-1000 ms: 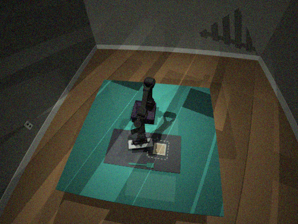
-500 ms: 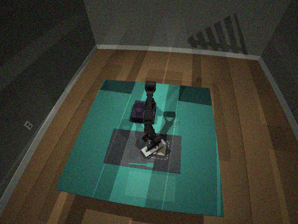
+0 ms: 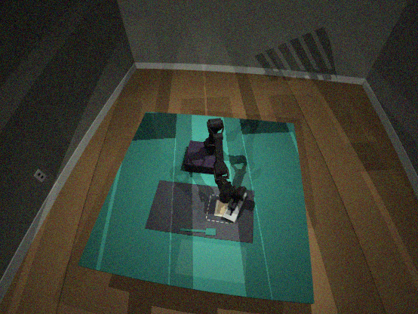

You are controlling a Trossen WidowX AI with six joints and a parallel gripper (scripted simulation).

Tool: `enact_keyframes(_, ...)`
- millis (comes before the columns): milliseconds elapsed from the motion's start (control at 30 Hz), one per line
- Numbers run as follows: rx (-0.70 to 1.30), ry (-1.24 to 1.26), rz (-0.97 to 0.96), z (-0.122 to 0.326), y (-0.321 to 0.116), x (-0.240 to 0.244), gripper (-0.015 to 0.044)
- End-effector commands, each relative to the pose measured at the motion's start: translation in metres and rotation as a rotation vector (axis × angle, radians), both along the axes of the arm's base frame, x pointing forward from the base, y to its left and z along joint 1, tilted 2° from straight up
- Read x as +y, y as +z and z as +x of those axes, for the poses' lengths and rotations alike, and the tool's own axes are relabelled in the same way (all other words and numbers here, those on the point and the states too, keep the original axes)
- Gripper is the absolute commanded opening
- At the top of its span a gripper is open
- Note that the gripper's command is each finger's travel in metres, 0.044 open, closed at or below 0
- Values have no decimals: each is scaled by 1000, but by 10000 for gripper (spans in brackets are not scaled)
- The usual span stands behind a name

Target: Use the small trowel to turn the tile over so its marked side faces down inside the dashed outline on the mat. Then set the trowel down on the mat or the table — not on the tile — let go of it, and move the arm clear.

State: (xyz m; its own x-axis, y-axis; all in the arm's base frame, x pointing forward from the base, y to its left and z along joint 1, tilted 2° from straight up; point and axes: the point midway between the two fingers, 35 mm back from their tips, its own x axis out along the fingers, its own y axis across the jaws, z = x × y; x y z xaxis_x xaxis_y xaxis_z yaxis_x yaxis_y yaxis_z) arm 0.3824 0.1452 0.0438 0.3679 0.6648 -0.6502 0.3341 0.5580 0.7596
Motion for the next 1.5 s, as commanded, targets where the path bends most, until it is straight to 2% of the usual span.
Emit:
enact_keyframes(0,-32,147,27,-7,3,33,0)
enact_keyframes(200,-49,290,53,-20,1,64,0)
enact_keyframes(533,-49,290,53,-20,0,64,0)
enact_keyframes(1333,-47,291,49,-18,-35,65,0)
enact_keyframes(1467,-47,291,49,-18,-35,65,105)
